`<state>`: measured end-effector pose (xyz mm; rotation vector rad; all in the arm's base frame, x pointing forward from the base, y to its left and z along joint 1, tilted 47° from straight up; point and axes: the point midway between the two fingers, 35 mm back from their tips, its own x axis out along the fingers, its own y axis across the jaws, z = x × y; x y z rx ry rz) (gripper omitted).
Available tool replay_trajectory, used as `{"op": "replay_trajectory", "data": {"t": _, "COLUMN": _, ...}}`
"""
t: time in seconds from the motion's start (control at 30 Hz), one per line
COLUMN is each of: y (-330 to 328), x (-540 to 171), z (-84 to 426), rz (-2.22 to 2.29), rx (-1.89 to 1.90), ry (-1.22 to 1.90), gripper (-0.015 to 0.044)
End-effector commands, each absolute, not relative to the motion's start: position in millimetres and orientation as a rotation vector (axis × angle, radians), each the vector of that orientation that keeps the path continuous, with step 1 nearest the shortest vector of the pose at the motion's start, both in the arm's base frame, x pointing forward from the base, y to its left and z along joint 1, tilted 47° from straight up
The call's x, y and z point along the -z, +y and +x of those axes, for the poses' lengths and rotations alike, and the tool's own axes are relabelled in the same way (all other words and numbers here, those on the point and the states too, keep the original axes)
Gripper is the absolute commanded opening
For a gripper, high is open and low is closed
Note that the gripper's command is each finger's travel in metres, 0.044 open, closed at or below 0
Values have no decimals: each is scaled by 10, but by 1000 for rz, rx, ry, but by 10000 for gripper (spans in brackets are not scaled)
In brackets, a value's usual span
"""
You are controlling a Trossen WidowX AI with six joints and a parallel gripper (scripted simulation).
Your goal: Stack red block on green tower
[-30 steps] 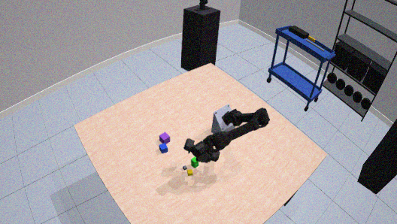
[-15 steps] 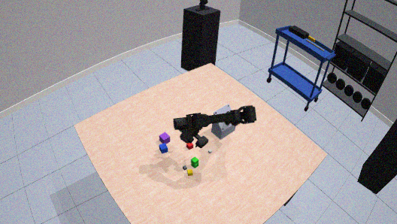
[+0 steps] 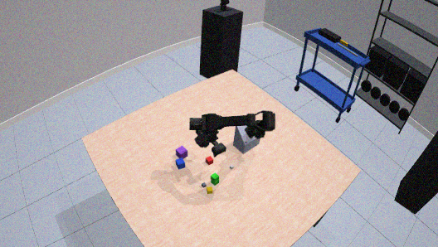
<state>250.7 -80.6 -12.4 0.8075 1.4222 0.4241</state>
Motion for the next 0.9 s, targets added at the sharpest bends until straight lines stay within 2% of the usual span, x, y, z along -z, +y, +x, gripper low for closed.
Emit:
{"op": "replay_trajectory", "data": {"t": 0.0, "y": -711, "x": 209, "z": 2518, "rz": 819, "rx": -427, "ry": 1424, "gripper": 440}}
{"op": "replay_trajectory", "data": {"t": 0.17, "y": -478, "x": 425, "z": 2554, "rz": 820, "rx": -429, "ry": 1423, "gripper": 440}}
{"op": "replay_trajectory", "data": {"t": 0.87, "y": -301, "x": 601, "z": 2601, "rz": 821, "rx": -429, "ry": 1422, "gripper": 440}}
